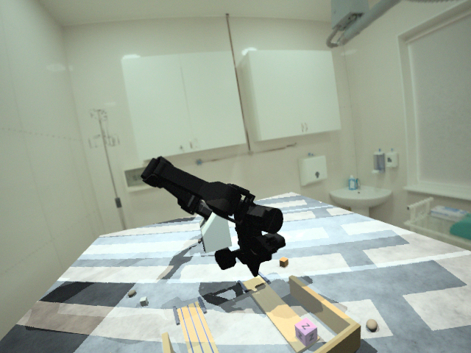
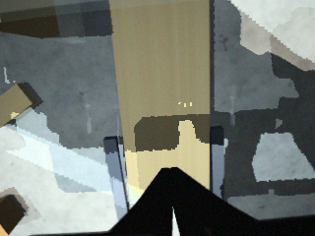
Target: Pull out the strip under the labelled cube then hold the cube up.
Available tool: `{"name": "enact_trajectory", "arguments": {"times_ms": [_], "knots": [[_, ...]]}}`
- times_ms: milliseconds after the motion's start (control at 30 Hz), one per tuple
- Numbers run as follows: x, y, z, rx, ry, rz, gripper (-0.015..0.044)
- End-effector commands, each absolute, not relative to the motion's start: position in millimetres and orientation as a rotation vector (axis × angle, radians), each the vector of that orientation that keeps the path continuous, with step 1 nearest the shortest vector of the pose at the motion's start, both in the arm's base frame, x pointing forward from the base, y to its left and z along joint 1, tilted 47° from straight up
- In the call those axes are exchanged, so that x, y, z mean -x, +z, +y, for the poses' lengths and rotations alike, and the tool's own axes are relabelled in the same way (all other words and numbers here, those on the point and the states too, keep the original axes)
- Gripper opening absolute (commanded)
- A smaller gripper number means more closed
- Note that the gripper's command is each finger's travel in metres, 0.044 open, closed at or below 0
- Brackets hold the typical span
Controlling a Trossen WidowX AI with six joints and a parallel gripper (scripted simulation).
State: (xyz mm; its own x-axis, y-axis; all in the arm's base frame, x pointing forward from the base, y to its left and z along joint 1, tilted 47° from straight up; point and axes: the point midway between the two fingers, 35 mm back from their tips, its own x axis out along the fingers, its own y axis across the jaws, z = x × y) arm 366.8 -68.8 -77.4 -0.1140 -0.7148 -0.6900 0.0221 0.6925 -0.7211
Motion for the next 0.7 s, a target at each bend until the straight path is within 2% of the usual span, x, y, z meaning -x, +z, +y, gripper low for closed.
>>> {"name": "enact_trajectory", "arguments": {"times_ms": [0, 667], "knots": [[-363, -83, -75, 0.594, -0.688, 1.579, 0.0000], [-357, -96, -90, 0.596, -0.691, 1.579, 0.0000]]}}
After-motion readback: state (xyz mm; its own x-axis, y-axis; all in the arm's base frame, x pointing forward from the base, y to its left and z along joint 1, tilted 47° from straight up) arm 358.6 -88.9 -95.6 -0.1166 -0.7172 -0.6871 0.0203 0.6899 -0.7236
